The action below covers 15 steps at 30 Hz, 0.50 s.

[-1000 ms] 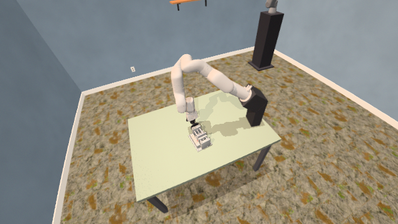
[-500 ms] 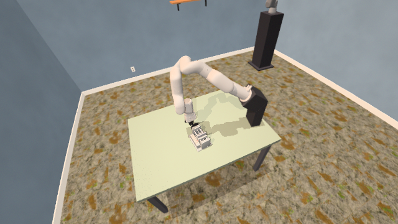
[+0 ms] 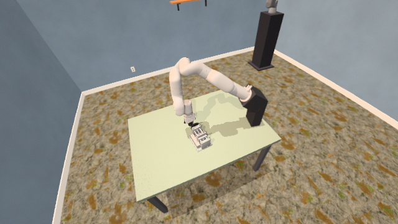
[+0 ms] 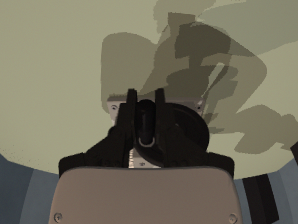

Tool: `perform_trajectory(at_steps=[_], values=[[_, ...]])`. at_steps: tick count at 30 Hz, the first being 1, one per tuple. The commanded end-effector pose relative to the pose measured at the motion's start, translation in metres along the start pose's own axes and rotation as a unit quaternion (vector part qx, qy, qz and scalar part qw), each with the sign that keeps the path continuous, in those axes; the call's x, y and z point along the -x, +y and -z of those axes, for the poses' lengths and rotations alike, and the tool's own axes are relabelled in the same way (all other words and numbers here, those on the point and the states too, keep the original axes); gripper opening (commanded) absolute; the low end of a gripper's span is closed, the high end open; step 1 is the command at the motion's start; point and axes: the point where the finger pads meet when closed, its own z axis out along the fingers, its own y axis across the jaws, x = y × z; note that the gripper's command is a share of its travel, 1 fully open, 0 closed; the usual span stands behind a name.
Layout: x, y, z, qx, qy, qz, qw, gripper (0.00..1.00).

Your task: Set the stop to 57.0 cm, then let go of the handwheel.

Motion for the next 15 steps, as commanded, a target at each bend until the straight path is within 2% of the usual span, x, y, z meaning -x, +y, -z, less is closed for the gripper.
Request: perform_trajectory(at_steps=[1, 15], values=[[-0.0002, -0.0005, -0.0010, 0.000, -0.001, 0.000, 1.000, 0.06], [-0.0002, -0.0032, -0.0095, 0.000, -0.001, 0.000, 1.000, 0.06]])
